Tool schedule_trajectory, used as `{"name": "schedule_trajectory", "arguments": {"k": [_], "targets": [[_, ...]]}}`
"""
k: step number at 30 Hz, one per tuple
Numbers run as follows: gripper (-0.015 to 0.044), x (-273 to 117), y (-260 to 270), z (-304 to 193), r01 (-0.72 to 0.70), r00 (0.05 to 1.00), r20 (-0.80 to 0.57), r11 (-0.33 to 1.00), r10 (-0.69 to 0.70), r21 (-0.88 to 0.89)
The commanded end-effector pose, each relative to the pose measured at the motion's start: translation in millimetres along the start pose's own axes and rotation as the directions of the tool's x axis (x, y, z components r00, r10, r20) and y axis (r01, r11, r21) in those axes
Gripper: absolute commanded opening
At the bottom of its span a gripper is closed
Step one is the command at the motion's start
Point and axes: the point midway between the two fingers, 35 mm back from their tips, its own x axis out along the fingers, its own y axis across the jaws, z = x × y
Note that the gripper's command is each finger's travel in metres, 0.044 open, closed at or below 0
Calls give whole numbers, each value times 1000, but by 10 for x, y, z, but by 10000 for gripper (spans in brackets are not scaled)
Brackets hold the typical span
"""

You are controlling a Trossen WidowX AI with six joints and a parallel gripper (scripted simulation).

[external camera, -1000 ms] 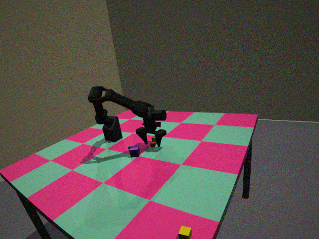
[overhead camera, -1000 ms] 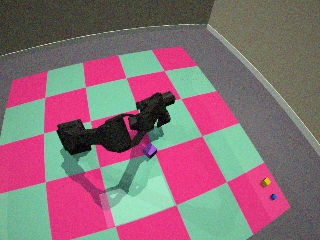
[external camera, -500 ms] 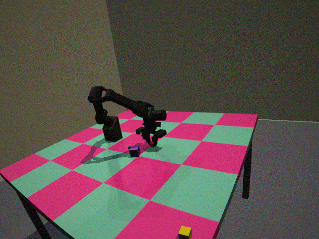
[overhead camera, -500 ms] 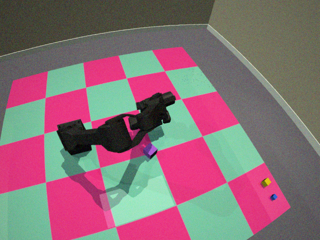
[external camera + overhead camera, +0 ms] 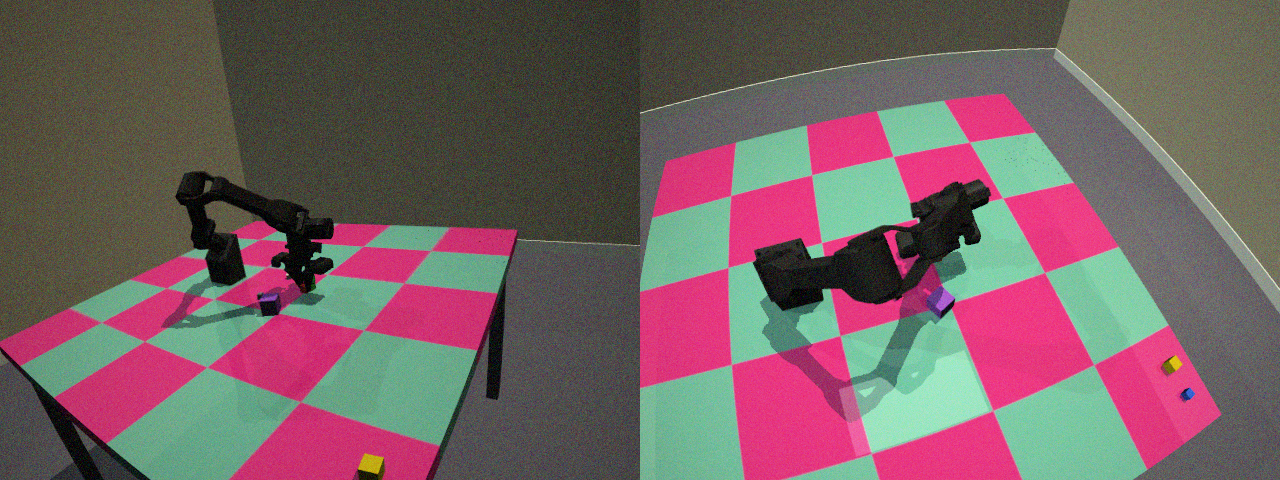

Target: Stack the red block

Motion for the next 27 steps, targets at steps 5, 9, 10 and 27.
{"name": "schedule_trajectory", "arguments": {"k": [5,9,10,27], "targets": [[0,-406,-28,-2,11,1000,3,1000,-11,8],[0,-631,-26,-1,11,1000,4,1000,-11,8],[0,-688,-26,-1,11,1000,5,1000,-11,8],[0,-1117,-12,68,11,1000,7,1000,-11,8]]}}
